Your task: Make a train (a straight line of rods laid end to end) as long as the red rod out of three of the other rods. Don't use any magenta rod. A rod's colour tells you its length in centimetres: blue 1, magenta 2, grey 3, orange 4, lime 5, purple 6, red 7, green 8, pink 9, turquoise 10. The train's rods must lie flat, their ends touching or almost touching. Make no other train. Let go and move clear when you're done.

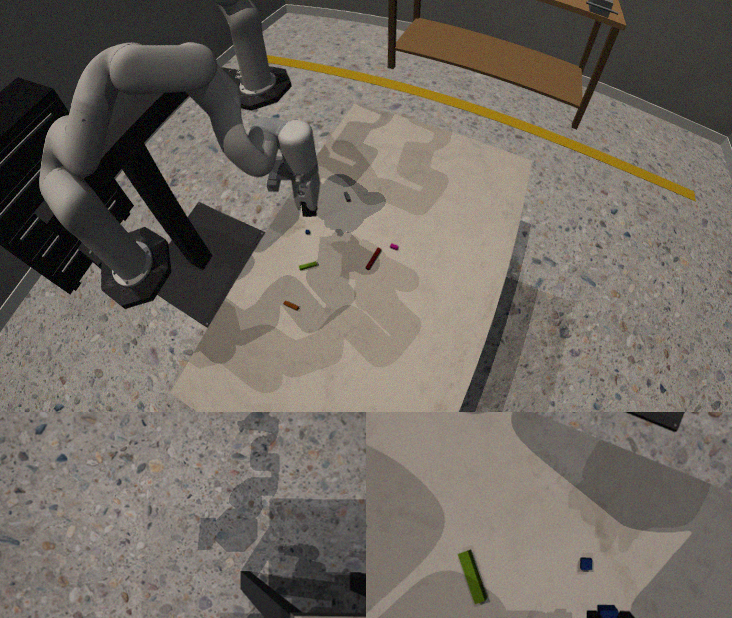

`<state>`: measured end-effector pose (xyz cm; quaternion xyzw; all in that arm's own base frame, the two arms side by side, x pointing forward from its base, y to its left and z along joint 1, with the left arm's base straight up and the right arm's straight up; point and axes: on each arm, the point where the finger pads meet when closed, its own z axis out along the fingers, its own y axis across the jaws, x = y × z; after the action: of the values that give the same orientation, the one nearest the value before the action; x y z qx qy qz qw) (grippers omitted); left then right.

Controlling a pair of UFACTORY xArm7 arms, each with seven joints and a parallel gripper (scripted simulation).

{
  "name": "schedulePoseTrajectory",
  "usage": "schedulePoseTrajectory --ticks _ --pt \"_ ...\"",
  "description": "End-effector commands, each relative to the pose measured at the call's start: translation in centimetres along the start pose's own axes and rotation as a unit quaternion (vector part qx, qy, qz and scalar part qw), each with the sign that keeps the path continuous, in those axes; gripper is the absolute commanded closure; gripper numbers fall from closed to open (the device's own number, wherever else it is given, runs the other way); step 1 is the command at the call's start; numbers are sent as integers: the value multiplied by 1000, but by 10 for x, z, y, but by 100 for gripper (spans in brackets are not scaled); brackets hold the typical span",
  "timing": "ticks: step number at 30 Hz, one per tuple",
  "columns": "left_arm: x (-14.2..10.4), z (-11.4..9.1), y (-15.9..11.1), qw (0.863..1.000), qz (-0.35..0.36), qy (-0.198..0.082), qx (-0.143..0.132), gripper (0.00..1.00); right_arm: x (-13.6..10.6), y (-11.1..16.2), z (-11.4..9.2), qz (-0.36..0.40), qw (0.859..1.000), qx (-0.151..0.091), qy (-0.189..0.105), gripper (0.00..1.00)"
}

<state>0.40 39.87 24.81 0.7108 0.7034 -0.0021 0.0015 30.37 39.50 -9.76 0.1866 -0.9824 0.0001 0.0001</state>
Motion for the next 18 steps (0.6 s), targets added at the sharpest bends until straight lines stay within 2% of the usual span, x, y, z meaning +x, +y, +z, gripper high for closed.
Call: schedulePoseTrajectory --ticks 1,14,18 --pt "1 -2 0 1000 0 3 0 0 -2 1 -2 0 1000 -1 -2 94" --pt "1 -2 0 1000 0 3 0 0 -2 1 21 0 1000 -1 -2 94" --pt "1 -2 0 1000 0 3 0 0 -2 1 39 0 1000 -1 -2 94"
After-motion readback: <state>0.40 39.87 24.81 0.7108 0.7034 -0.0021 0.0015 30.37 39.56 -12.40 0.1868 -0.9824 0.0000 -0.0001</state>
